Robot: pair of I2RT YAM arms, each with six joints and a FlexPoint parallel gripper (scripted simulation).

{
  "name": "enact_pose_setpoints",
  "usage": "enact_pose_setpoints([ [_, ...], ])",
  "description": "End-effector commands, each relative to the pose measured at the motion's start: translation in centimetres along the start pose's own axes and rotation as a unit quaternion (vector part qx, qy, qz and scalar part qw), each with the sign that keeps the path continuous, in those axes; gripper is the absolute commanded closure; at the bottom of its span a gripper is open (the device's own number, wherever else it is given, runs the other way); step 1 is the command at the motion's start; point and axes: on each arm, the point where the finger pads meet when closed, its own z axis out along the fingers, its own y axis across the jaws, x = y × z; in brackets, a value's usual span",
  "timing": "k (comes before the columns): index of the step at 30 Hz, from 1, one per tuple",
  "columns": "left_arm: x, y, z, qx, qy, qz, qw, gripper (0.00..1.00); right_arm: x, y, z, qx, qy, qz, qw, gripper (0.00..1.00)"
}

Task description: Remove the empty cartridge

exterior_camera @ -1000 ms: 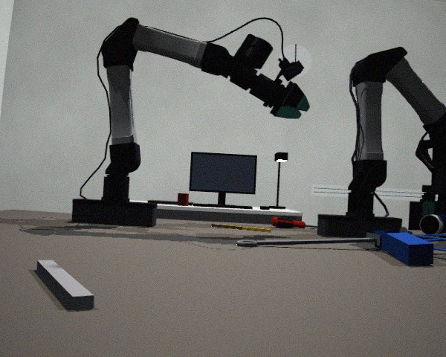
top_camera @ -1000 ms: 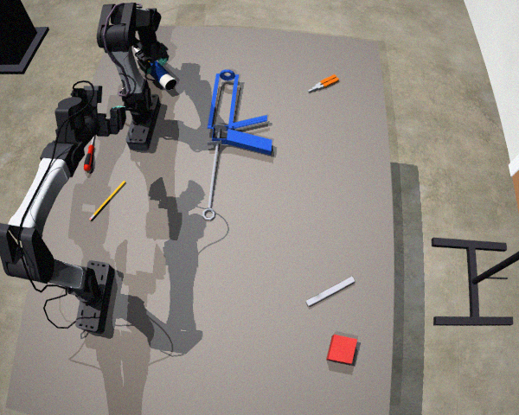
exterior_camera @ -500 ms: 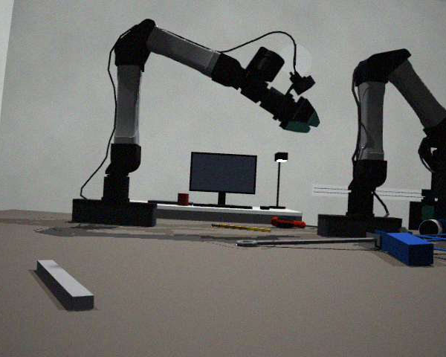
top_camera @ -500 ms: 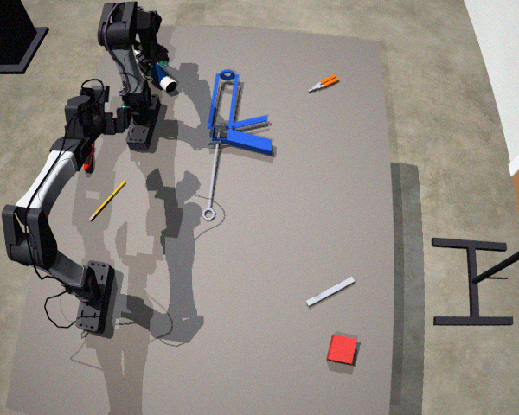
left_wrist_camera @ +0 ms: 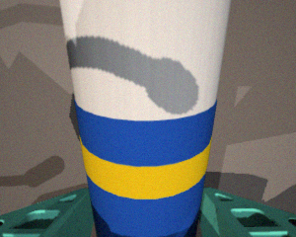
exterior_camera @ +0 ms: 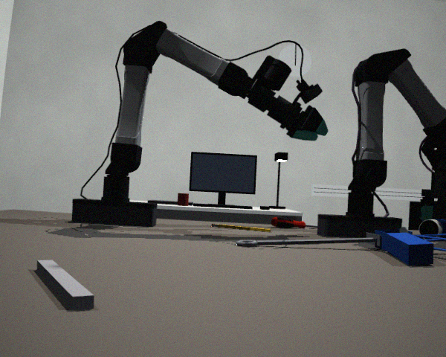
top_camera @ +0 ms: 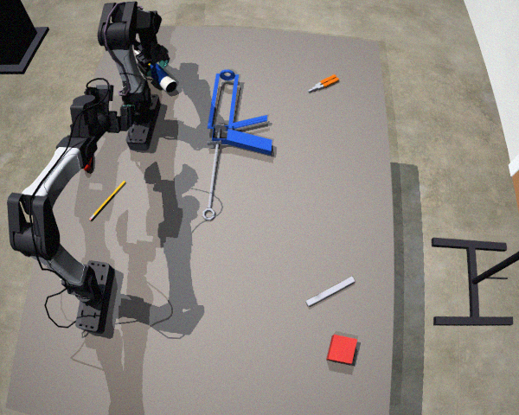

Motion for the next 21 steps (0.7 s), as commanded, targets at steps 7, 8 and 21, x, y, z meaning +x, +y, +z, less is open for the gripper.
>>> enact_pose_setpoints([
  [7,-0.27,-0.23,-0.27,0.005,-0.006,0.000,1.000,0.31,-0.99,0.25,1.40,0.000,-0.032,0.002,0.999,0.00],
  [8,-0.27,-0.23,-0.27,0.005,-0.006,0.000,1.000,0.29,-1.06,0.25,1.36,0.000,-0.034,0.002,0.999,0.00],
  [21,-0.51,-0.29,-0.84,0.009,-0.010,0.001,1.000,0.14,-1.63,0.25,0.98,0.000,-0.041,0.002,0.999,0.00],
])
